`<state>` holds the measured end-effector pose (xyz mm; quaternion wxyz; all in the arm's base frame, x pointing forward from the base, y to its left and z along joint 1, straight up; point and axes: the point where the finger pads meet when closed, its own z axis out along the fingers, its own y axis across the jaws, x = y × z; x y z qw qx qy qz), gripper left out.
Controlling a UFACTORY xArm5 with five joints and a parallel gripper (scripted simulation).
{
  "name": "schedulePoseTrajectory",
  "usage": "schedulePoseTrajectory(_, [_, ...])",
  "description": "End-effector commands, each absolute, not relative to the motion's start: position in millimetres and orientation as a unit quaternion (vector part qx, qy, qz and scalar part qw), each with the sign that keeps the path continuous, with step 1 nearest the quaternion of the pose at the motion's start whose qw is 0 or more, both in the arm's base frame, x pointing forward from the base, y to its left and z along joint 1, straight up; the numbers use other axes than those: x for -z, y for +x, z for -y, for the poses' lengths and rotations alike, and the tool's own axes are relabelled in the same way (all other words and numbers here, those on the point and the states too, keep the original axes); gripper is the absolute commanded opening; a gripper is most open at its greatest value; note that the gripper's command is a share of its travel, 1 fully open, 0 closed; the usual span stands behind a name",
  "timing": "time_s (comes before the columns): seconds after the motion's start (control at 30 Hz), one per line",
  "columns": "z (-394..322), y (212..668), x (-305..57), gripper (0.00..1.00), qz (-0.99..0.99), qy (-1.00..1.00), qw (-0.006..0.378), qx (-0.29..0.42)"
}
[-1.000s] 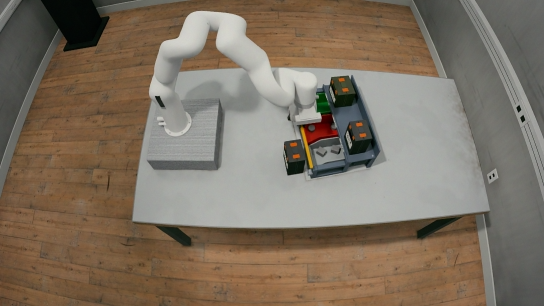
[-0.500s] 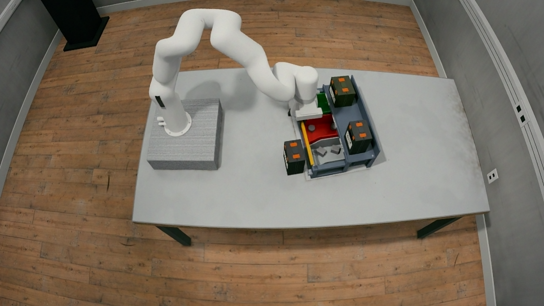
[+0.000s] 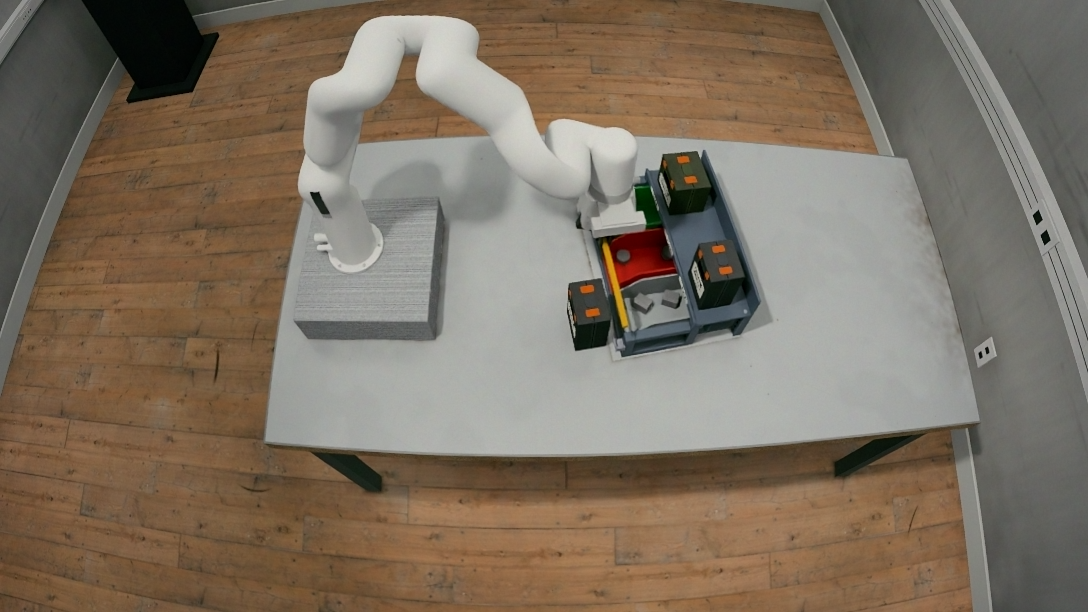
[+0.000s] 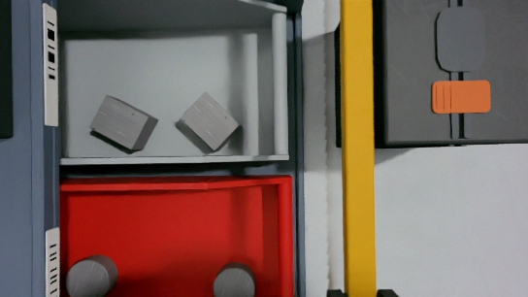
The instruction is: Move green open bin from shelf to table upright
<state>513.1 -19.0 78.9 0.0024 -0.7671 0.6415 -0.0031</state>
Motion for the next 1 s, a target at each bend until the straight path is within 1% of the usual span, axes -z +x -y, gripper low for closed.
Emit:
schedulePoseTrajectory(0.0, [19.0,514.9,-81.3,0.0,-0.641,-0.767,0.005,0.005])
schedulePoseTrajectory(0.2, [19.7,511.3,-81.1,0.0,-0.641,-0.767,0.005,0.005])
schedulePoseTrajectory(0.97, [28.6,461.8,-80.5,0.0,-0.641,-0.767,0.005,0.005])
